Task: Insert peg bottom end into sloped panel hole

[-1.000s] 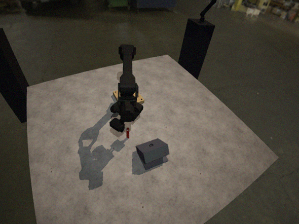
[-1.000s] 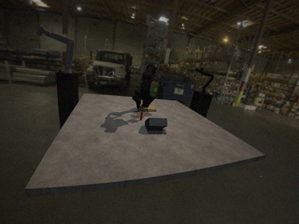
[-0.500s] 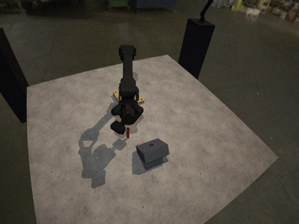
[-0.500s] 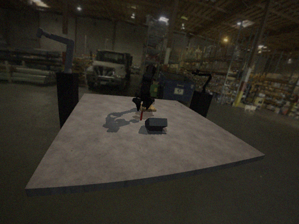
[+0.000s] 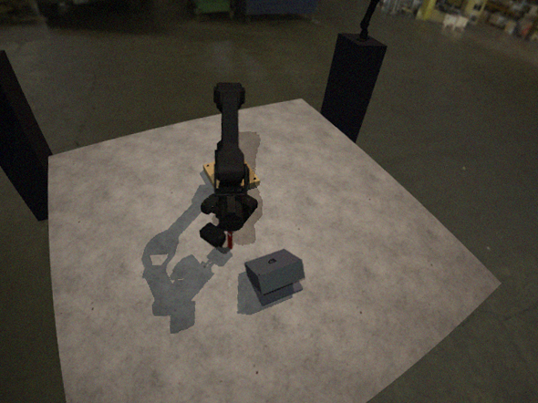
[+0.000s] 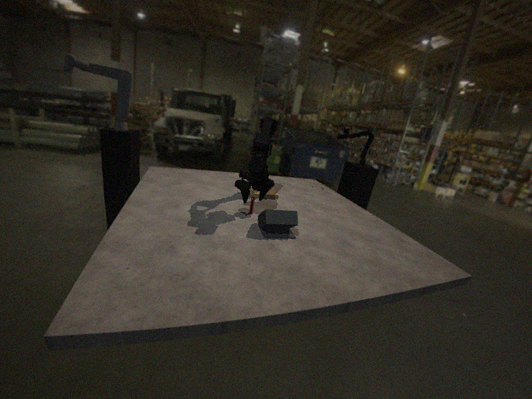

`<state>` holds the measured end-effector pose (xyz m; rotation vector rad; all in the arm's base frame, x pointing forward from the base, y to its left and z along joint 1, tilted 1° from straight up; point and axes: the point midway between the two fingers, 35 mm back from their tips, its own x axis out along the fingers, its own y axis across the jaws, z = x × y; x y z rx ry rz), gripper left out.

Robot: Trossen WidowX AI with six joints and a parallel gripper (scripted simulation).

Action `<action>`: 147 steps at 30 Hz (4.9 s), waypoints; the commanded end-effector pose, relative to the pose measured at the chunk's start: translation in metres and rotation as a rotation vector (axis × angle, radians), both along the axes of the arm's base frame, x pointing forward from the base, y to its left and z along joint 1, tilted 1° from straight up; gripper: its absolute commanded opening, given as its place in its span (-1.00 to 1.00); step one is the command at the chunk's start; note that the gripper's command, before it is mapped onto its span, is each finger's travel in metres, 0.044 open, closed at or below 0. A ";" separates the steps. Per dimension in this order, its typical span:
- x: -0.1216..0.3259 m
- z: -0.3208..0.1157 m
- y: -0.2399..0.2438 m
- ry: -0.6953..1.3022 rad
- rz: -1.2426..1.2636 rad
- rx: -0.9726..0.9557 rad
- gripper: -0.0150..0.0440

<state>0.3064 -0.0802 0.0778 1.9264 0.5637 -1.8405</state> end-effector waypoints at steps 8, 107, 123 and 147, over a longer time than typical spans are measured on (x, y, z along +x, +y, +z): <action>-0.001 -0.018 0.001 0.002 -0.006 0.004 1.00; 0.005 0.066 0.012 -0.121 0.490 -0.064 -0.49; 0.007 0.068 0.017 -0.161 0.664 -0.100 -0.49; 0.011 0.071 0.025 -0.215 0.923 -0.166 -0.49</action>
